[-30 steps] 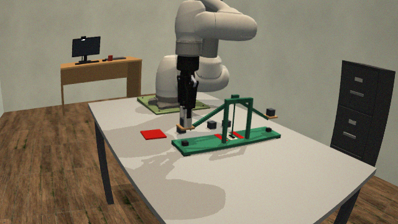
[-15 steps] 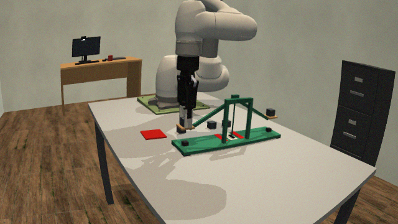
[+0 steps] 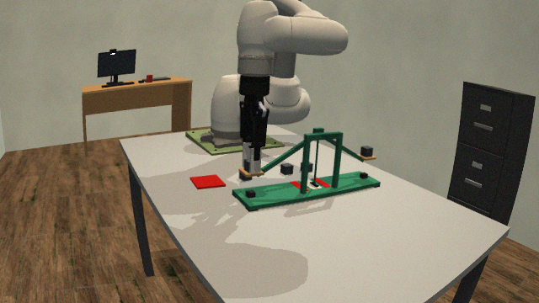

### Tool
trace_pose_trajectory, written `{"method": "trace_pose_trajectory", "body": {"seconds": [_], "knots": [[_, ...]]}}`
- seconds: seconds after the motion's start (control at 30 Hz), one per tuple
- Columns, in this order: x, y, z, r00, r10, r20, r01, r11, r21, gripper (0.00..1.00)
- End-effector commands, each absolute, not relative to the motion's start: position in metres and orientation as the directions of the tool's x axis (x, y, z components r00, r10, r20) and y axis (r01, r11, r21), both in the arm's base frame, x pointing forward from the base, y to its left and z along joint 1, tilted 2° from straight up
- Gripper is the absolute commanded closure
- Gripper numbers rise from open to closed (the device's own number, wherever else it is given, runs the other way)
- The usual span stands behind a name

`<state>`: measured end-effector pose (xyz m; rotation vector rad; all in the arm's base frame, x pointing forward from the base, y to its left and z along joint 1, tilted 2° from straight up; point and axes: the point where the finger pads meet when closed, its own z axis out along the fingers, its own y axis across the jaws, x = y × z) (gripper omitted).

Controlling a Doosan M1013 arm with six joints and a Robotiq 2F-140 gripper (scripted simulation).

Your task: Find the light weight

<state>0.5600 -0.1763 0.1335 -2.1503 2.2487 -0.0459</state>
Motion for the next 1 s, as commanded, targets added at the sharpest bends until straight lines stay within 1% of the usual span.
{"method": "trace_pose_trajectory", "body": {"seconds": [0.0,0.27,0.63,0.97], "knots": [[0.560,-0.176,0.134,-0.045,-0.999,-0.001,-0.998,0.045,-0.042,0.65],[0.559,-0.176,0.148,-0.045,-0.999,-0.001,-0.998,0.045,-0.042,0.65],[0.557,-0.176,0.204,-0.045,-0.999,-0.001,-0.998,0.045,-0.042,0.65],[0.556,-0.176,0.223,-0.045,-0.999,-0.001,-0.998,0.045,-0.042,0.65]]}}
